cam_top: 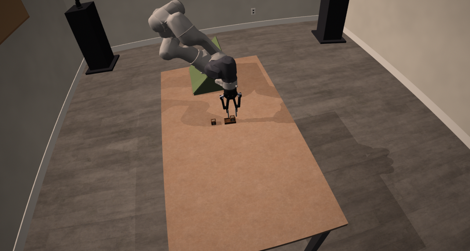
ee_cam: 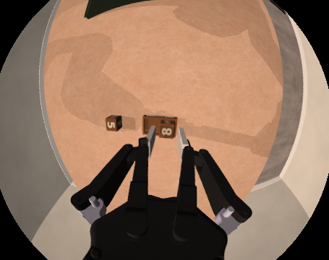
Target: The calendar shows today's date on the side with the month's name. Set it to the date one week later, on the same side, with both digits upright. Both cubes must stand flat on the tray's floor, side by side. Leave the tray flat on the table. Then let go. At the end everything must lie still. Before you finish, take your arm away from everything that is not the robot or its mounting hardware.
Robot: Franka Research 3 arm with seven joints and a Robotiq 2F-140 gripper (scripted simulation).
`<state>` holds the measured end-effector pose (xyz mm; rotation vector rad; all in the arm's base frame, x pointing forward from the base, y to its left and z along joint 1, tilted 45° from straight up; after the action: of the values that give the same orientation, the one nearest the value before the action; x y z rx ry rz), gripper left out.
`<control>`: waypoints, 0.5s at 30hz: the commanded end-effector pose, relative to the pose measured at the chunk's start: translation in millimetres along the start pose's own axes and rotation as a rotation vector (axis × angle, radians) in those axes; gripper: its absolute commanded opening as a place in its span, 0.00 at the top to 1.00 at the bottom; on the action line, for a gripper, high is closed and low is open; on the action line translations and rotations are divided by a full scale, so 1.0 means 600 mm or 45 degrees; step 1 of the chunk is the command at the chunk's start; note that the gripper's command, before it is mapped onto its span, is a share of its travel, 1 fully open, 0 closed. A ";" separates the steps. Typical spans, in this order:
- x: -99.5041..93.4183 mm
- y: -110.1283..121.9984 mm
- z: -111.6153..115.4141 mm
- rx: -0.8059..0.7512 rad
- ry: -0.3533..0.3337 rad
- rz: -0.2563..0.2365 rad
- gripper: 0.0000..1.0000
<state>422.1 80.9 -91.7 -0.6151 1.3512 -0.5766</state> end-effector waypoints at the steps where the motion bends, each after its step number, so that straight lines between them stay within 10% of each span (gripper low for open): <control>1: 0.003 -0.001 0.001 0.011 0.001 0.001 0.72; 15: 0.031 -0.001 0.001 0.011 0.001 0.001 0.72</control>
<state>421.6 69.0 -101.1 -0.6198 1.3551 -0.5834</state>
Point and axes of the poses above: the point where the finger pads meet when closed, its own x axis out along the fingers, its own y axis across the jaws, z = x × y, the point moved 3 cm from there along -x, back along the fingers, and after that the axes turned 4 degrees about x, right-handed, at the moved point
